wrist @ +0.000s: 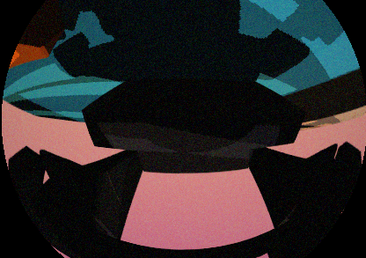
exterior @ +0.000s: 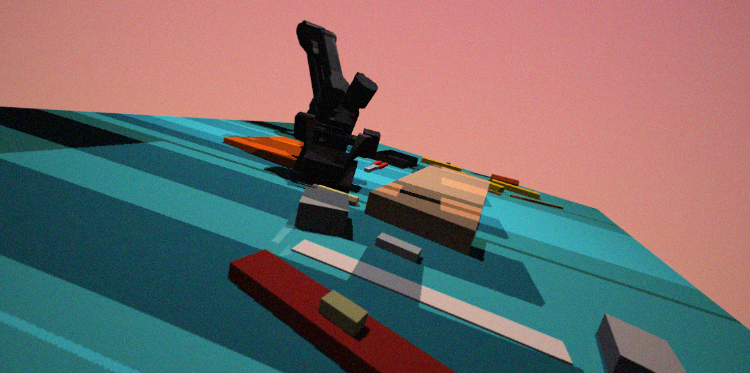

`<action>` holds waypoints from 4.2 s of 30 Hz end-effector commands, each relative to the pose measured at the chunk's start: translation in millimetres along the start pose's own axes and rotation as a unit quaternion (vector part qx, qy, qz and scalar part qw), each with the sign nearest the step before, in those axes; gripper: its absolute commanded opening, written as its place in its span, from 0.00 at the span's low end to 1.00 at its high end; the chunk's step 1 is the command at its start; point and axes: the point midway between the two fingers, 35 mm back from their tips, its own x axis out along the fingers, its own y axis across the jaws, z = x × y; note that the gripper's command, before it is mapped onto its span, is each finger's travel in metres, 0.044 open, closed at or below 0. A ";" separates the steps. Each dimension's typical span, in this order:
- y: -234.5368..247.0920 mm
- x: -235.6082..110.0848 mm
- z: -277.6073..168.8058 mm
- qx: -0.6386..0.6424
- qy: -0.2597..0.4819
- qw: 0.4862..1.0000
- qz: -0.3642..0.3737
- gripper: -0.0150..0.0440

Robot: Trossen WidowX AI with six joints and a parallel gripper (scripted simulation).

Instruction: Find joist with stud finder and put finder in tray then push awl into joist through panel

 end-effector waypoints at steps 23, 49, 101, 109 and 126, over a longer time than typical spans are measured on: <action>-1.1 -0.7 3.7 -0.005 -0.006 1.000 -0.004 0.90; -0.6 -0.5 0.4 -0.001 0.000 1.000 -0.001 0.90; -2.4 -15.5 0.4 0.001 -0.002 1.000 -0.001 1.00; -2.3 -19.6 0.4 0.000 -0.002 1.000 -0.001 1.00; -4.4 -34.1 -24.1 -0.001 -0.003 1.000 -0.001 1.00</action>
